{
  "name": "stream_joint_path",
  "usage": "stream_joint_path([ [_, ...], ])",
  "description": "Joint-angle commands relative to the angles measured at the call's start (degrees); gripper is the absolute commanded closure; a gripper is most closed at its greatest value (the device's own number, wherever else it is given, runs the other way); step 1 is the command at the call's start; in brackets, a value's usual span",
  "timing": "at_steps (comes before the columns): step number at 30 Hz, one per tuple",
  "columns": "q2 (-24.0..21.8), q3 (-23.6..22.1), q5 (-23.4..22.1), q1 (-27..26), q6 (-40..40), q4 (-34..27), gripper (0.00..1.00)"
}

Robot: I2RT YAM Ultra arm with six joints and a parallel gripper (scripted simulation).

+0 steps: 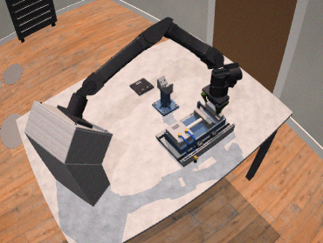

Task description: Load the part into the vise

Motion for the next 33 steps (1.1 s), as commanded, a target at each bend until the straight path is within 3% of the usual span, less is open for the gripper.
stream_joint_path([
  [1, -1.0, -1.1, 0.4, -1.1, 0.6, 1.8, 1.0],
  [33, -0.1, -2.2, 0.8, -0.3, 1.3, 4.3, 1.0],
])
